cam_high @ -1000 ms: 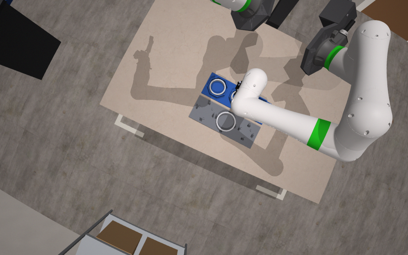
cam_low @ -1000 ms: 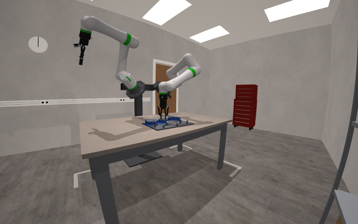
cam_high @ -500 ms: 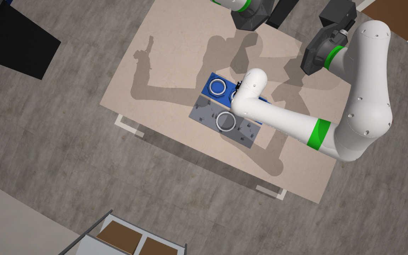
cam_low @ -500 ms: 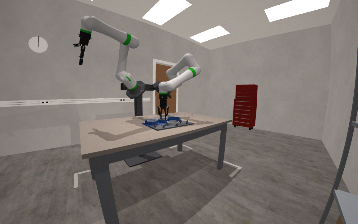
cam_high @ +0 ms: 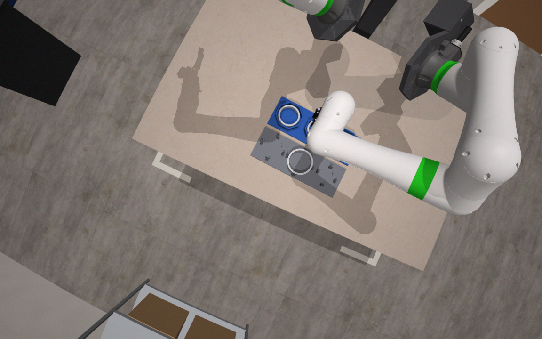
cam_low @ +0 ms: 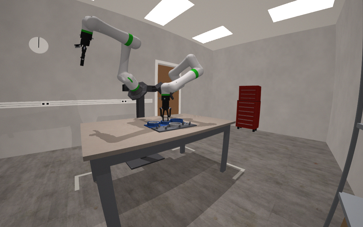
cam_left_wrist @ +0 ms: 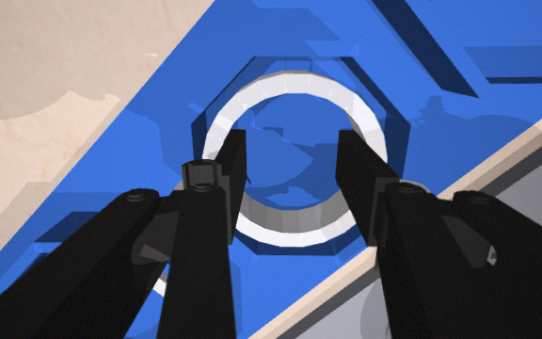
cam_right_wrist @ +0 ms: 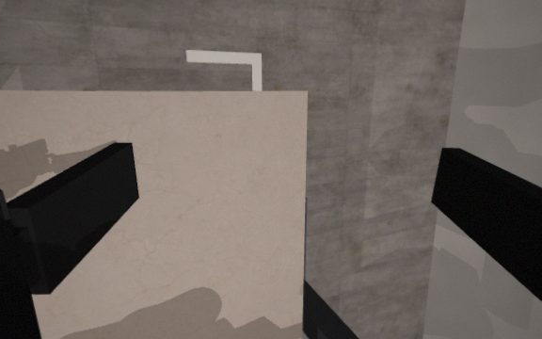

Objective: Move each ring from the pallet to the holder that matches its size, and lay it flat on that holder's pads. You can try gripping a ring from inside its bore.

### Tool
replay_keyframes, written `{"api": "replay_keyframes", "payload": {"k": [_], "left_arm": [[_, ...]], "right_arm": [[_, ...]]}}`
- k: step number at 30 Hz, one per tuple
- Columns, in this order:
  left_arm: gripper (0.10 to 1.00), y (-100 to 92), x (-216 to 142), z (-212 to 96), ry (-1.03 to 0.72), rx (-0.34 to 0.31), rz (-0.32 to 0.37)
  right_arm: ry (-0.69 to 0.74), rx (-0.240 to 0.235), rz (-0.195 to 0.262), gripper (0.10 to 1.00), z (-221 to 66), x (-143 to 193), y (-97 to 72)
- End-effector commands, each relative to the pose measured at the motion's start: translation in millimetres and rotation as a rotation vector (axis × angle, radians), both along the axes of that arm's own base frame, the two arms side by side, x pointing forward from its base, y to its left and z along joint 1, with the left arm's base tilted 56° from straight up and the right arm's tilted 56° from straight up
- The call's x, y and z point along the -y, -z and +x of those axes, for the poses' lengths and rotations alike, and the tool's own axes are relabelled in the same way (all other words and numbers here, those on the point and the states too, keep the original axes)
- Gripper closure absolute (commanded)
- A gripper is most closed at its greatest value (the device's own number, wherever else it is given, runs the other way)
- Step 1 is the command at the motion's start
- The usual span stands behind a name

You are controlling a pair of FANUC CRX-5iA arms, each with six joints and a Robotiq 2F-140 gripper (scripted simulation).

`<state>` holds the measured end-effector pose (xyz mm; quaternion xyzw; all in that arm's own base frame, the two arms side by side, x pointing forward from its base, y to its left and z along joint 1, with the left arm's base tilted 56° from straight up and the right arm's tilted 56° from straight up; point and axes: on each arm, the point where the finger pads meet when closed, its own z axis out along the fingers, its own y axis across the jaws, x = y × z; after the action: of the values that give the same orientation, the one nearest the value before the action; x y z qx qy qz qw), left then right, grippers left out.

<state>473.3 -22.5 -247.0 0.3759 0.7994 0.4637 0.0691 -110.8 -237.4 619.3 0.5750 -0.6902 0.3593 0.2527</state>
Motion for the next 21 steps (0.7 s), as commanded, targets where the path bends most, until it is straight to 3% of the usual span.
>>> {"api": "replay_keyframes", "payload": {"k": [1,21], "left_arm": [[0.702,-0.2,1.1,0.0,0.001,0.000,-0.001],[0.690,-0.2,1.1,0.0,0.001,0.000,-0.001]], "right_arm": [[0.001,0.000,-0.001,0.098,-0.4,-0.4,-0.6],[0.001,0.000,-0.001,0.098,-0.4,-0.4,-0.6]]}}
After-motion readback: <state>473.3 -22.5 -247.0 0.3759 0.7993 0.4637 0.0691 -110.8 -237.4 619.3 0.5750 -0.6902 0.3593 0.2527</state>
